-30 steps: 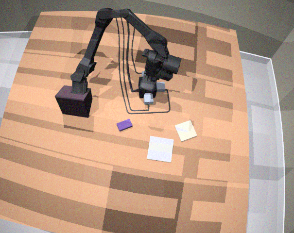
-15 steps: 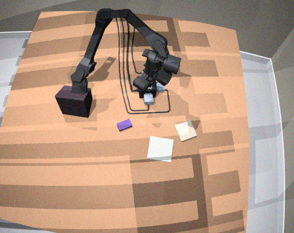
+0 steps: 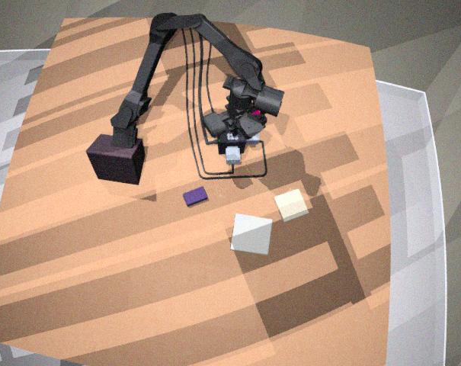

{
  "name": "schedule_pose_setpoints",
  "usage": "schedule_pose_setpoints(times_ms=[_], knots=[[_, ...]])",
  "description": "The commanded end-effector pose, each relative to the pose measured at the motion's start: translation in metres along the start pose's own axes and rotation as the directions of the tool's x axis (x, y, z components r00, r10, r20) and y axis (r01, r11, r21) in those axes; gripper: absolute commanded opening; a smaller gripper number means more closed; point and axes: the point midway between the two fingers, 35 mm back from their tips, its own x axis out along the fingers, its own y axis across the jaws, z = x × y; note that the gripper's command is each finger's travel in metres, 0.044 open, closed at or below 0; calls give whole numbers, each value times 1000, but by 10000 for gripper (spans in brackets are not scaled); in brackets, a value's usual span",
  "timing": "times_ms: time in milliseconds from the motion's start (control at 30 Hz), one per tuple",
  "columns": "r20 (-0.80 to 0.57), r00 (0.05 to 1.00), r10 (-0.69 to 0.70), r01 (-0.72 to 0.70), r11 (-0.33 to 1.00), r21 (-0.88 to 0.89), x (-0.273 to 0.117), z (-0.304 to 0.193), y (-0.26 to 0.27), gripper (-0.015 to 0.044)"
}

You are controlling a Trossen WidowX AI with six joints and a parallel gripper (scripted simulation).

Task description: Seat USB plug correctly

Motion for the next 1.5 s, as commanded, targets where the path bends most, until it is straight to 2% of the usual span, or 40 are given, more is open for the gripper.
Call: schedule_pose_setpoints(times_ms=[0,500,1467], knots=[[0,1000,-1,1,995,99,1,0,0,0],[0,1000,-1,1,890,457,1,0,0,0],[-11,1000,6,-1,891,454,2,-1,1,0]])
